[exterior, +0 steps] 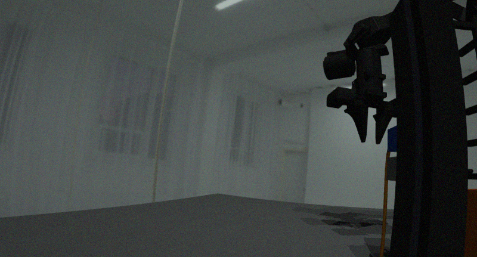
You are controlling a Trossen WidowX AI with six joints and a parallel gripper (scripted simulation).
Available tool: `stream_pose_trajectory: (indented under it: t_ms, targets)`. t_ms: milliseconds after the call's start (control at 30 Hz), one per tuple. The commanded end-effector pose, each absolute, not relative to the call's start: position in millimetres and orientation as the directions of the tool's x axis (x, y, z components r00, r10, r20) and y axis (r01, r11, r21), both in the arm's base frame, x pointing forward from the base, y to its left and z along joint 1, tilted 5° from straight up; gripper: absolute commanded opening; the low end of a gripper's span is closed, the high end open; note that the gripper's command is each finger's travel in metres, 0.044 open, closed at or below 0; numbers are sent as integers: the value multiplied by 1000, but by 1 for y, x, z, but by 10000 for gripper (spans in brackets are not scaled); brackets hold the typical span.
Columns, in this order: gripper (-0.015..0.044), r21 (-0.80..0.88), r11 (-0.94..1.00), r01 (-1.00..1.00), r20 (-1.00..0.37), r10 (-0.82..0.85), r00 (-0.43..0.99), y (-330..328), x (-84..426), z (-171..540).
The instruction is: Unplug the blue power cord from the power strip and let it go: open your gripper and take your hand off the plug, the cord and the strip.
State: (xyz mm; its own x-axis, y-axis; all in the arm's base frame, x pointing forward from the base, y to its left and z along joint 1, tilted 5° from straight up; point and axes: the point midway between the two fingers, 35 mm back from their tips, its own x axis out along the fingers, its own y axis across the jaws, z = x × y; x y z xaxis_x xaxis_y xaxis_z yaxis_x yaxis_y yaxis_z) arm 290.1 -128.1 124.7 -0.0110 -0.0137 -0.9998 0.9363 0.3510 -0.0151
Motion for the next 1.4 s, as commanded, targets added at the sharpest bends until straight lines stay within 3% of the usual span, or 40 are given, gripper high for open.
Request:
stream_pose_trajectory:
  t_ms: [0,200,1367]
  targets:
    - [160,-32,205,978,-999,-48,-23,-59,289,123]
    - [160,-25,107,994,-997,-71,-17,-16,282,122]
    - [160,-25,107,994,-998,-68,-17,19,278,120]
